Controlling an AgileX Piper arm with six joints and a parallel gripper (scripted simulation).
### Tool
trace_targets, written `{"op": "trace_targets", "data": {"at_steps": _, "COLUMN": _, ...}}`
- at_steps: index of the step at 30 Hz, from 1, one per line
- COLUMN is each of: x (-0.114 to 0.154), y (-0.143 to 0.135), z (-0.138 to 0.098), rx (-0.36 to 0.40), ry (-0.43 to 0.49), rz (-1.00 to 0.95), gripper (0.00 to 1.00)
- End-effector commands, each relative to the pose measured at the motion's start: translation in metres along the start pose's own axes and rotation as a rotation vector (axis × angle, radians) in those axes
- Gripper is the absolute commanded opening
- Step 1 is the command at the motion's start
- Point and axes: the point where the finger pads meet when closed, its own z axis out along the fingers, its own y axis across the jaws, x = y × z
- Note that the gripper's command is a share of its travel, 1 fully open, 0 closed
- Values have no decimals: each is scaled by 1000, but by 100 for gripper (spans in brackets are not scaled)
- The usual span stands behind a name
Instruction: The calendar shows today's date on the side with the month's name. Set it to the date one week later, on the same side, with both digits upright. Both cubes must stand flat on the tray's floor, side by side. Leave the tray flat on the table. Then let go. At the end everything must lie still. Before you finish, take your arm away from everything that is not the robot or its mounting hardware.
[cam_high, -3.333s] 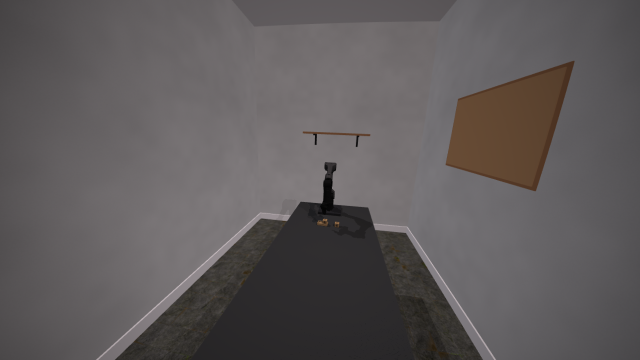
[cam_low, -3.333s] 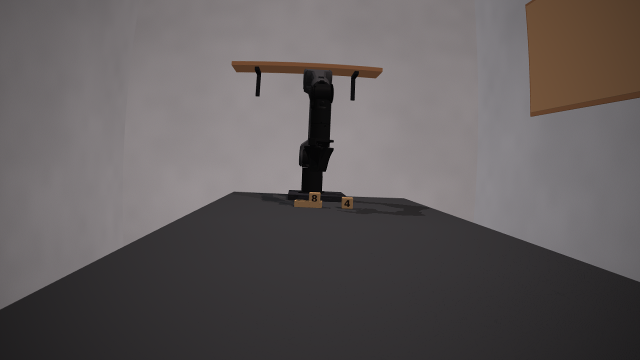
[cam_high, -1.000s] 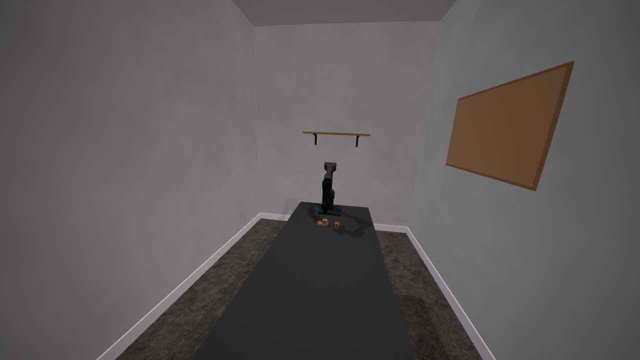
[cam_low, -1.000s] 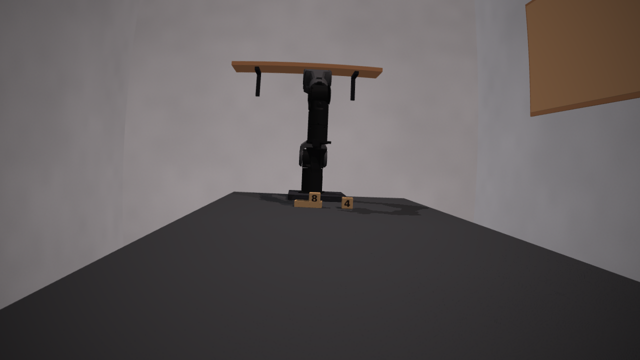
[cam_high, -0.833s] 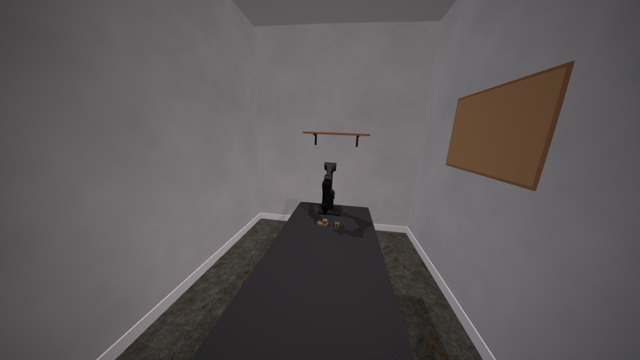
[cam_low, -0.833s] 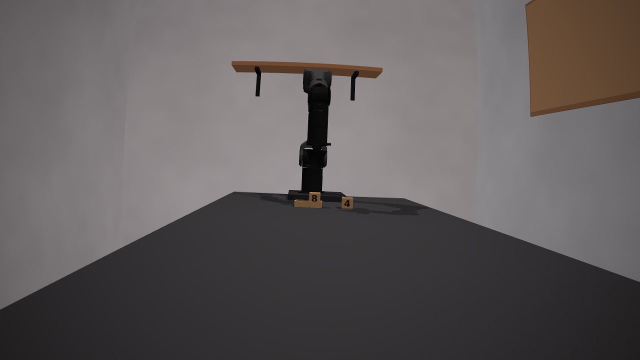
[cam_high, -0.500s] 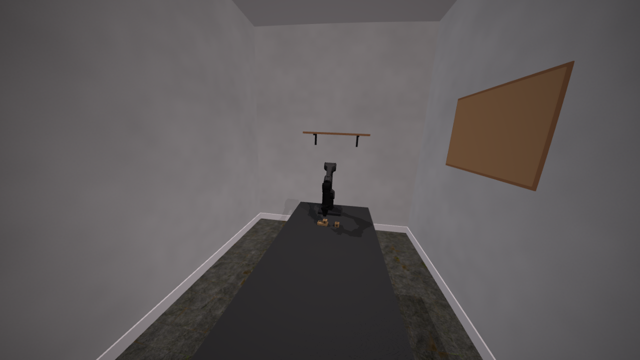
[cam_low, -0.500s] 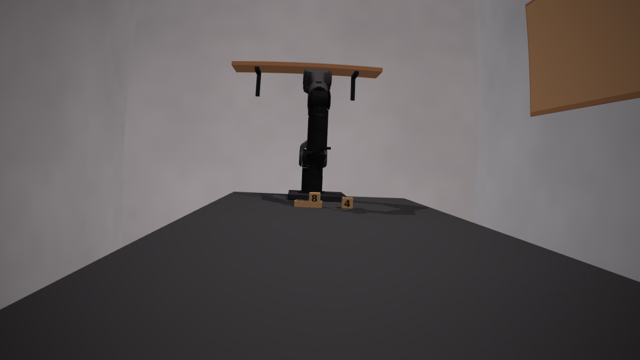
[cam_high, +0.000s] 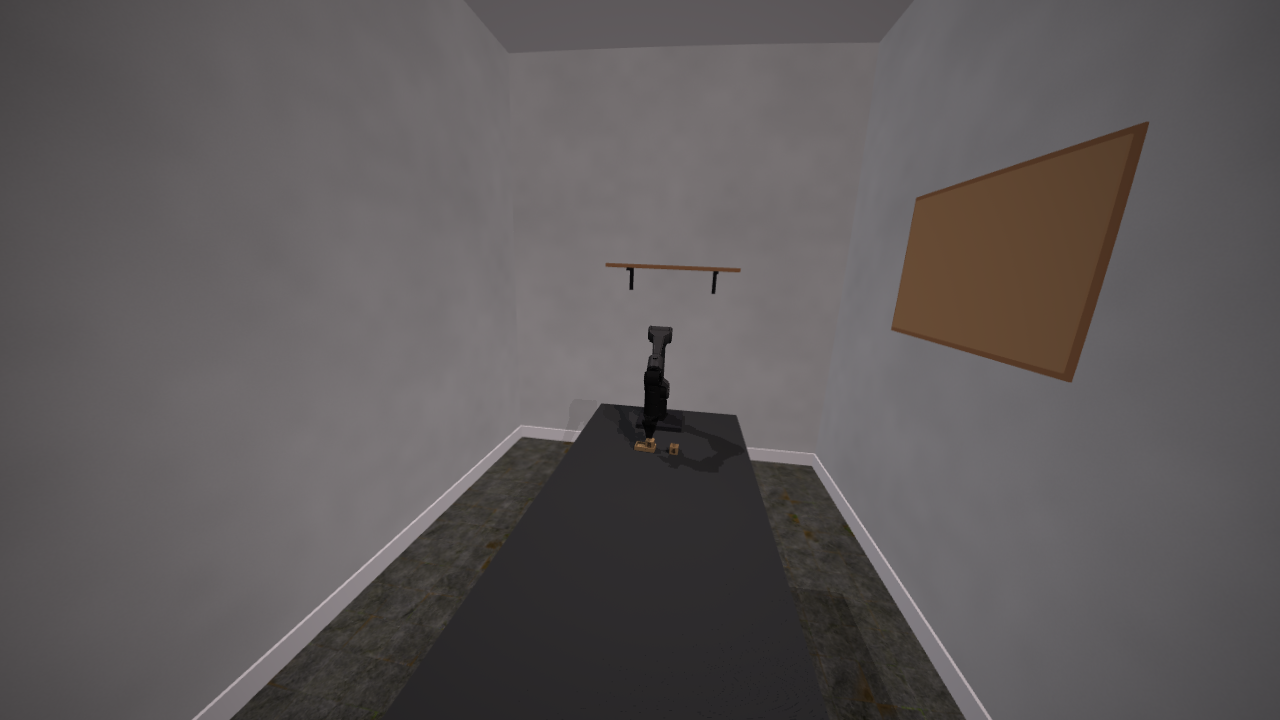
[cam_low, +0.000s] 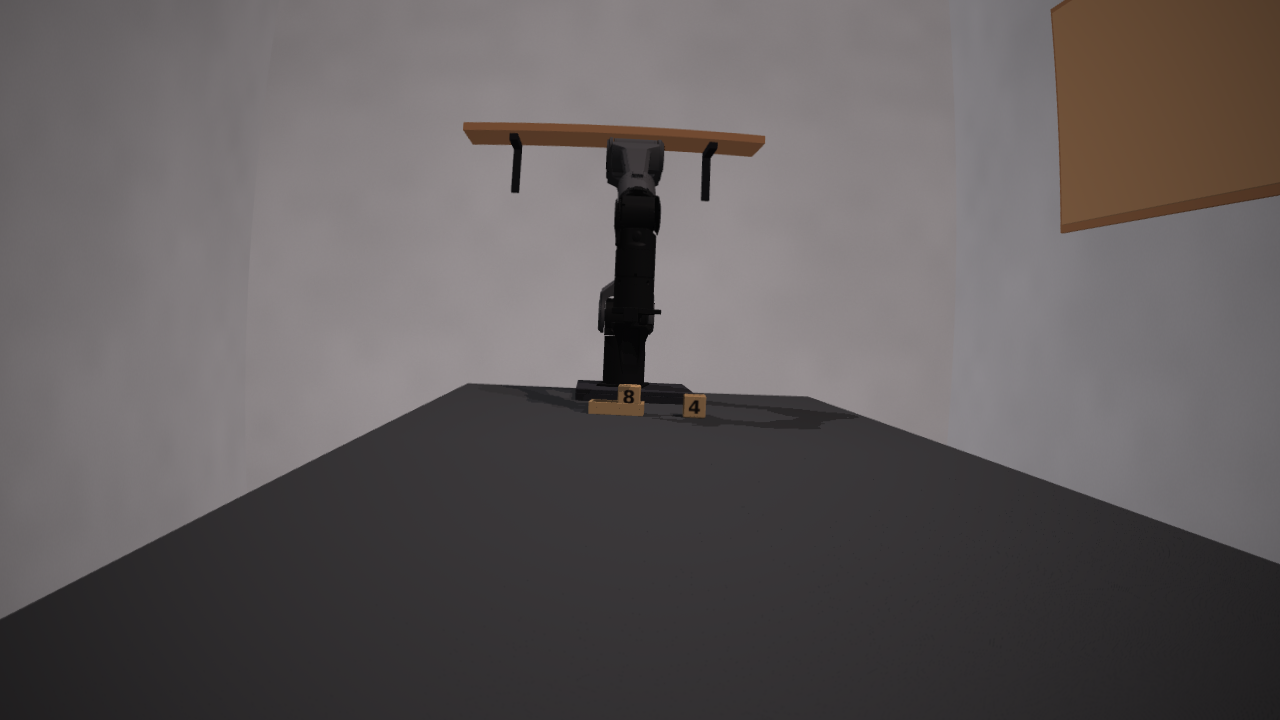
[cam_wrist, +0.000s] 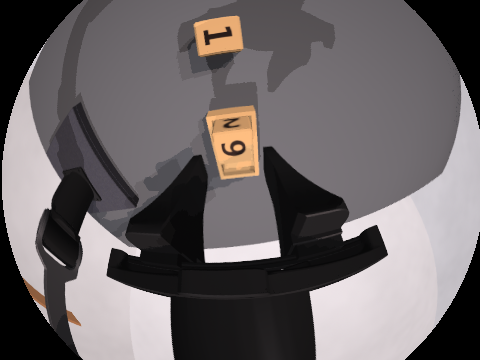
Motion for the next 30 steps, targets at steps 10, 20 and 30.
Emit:
{"op": "trace_targets", "data": {"at_steps": 10, "x": 0, "y": 0, "z": 9, "rx": -1, "ry": 0, "rz": 0, "gripper": 62}}
{"op": "trace_targets", "data": {"at_steps": 20, "x": 0, "y": 0, "z": 10, "rx": 0, "ry": 0, "rz": 0, "gripper": 62}}
{"op": "trace_targets", "data": {"at_steps": 30, "x": 0, "y": 0, "z": 10, "rx": 0, "ry": 0, "rz": 0, "gripper": 62}}
